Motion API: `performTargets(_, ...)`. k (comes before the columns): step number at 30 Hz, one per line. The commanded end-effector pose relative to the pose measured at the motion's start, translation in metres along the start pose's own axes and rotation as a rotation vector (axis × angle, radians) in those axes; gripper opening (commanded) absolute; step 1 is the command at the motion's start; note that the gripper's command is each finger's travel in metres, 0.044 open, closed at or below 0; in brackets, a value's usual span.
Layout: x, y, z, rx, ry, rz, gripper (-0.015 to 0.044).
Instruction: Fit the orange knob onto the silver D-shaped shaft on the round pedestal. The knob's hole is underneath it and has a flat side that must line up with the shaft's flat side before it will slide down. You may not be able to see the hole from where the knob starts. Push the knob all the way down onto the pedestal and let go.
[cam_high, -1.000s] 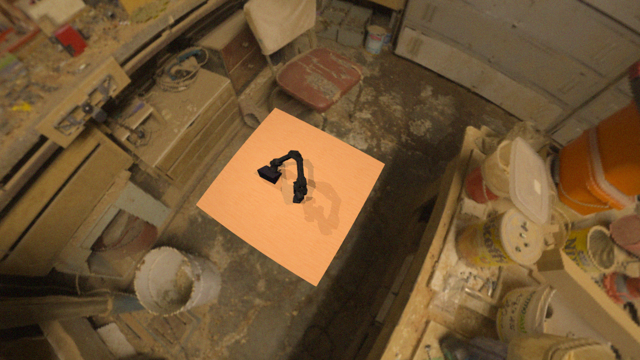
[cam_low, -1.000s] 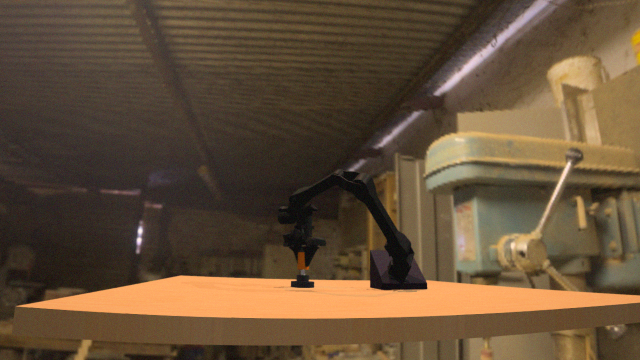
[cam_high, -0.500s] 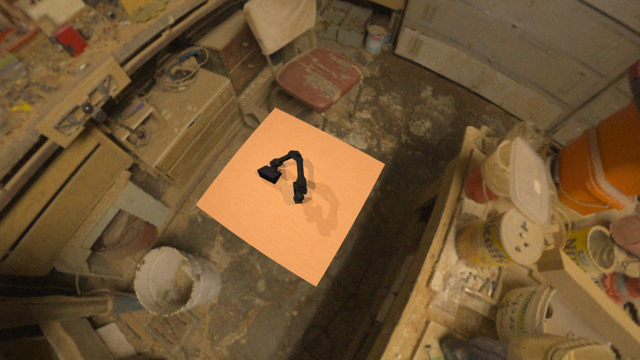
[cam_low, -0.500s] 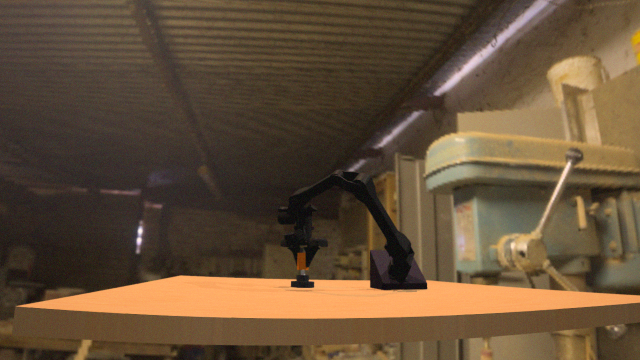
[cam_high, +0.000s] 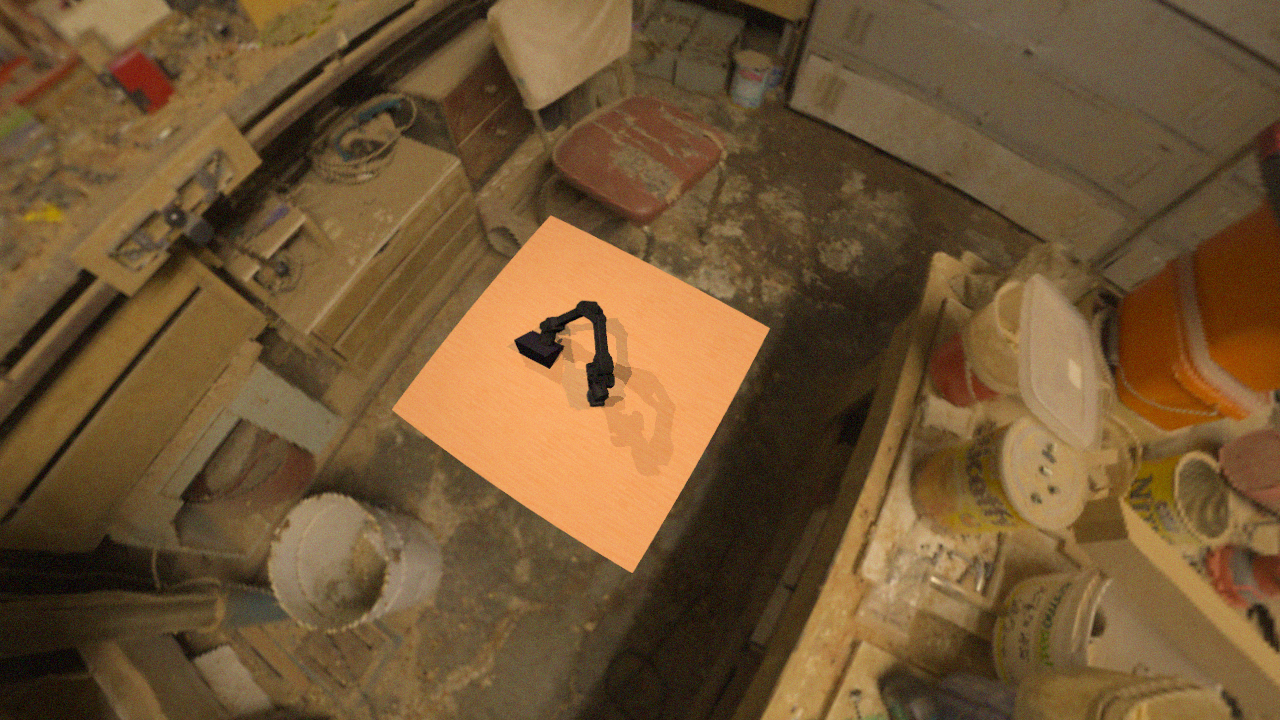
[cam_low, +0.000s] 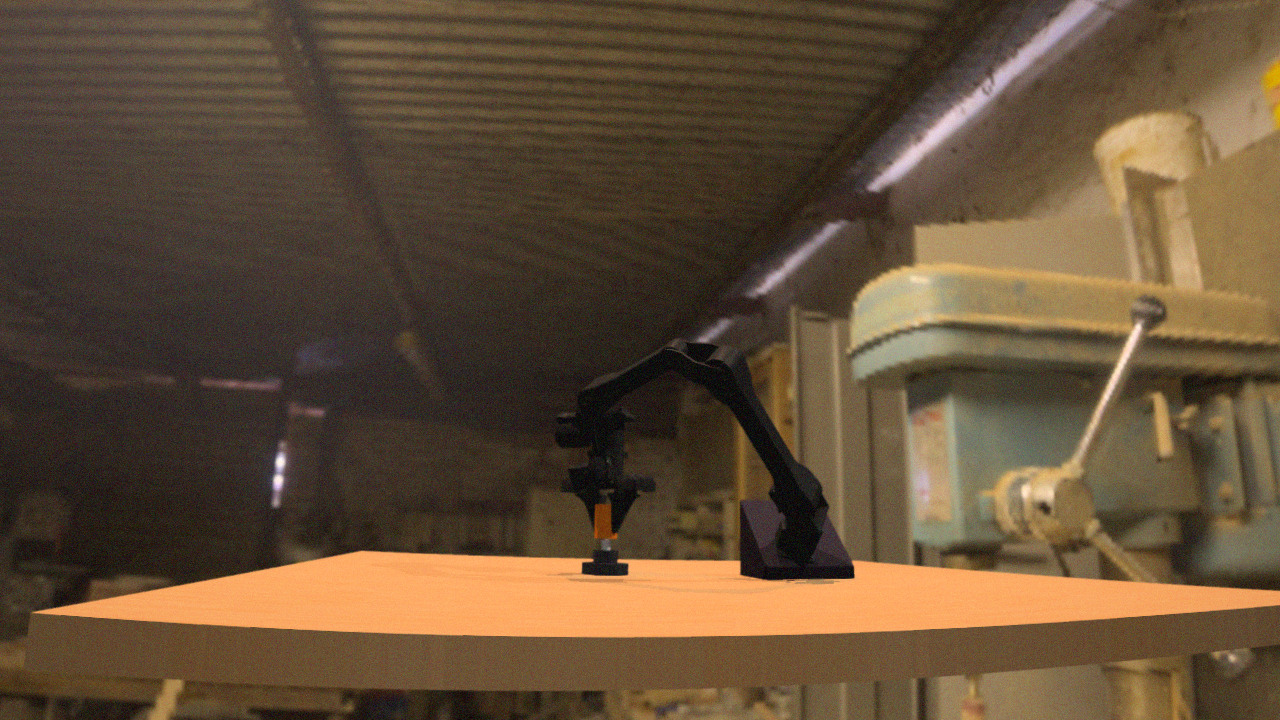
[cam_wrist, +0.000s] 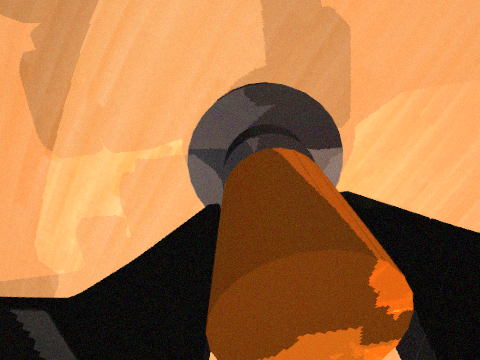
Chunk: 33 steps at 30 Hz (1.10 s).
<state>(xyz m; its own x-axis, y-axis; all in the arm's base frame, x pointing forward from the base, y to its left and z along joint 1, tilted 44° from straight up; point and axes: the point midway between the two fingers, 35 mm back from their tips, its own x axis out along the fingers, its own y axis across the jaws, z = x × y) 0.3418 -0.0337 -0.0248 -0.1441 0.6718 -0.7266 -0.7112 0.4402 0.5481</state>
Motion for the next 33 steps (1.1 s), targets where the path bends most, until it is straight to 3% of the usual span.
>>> performTargets(1, -0.0009, -0.0012, 0.0007, -0.007, 0.000, -0.004, 0.0000)
performTargets(25, -0.0016, -0.0001, 0.0002, -0.007, 0.000, -0.004, 0.0000)
performTargets(33, -0.0001, -0.0022, 0.0004, -0.216, 0.001, -0.004, 0.0000)
